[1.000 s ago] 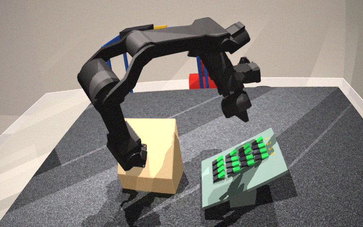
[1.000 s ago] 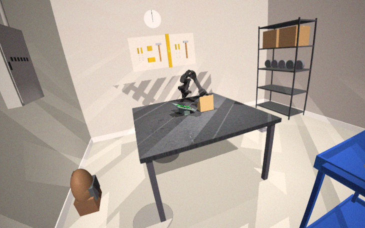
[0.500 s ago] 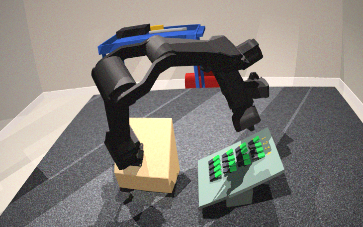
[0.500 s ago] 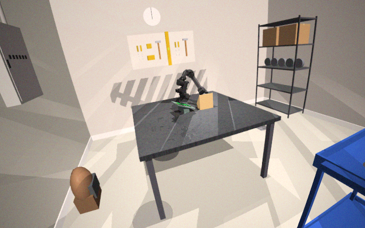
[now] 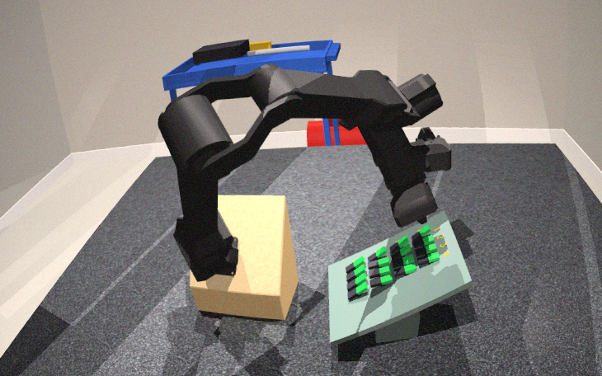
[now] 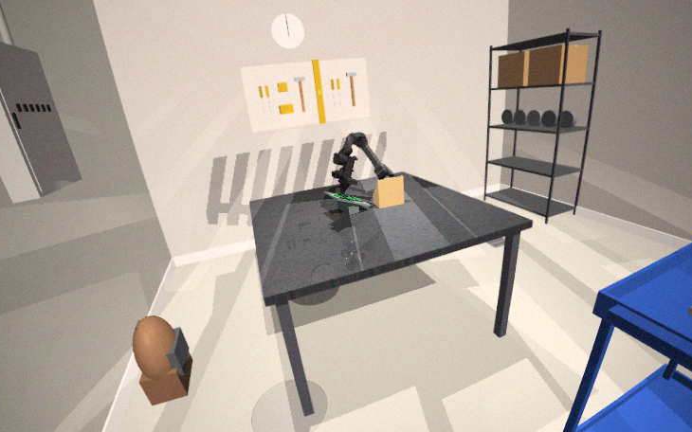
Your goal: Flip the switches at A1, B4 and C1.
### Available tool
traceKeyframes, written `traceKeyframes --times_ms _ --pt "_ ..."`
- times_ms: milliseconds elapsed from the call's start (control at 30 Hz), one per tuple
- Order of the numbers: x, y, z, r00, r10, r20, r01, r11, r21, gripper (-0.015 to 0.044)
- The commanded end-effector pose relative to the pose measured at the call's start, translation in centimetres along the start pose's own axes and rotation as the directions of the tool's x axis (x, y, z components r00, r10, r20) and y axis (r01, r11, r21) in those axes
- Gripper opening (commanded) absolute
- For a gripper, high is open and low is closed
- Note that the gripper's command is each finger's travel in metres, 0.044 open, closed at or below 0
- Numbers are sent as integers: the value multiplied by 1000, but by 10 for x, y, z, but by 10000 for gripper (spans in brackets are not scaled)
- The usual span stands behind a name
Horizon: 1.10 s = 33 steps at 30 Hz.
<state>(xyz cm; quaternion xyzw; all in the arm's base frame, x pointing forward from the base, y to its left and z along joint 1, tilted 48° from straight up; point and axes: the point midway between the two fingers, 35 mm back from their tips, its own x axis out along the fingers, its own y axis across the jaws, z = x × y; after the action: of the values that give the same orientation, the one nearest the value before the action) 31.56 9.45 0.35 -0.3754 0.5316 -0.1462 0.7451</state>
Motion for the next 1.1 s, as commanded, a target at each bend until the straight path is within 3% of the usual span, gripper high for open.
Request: traceKeyframes --times_ms 0,1067 --pt "9 0 -3 1000 -8 -7 8 1000 -12 0" --pt "12 0 -3 1000 -9 -7 8 1000 -12 0"
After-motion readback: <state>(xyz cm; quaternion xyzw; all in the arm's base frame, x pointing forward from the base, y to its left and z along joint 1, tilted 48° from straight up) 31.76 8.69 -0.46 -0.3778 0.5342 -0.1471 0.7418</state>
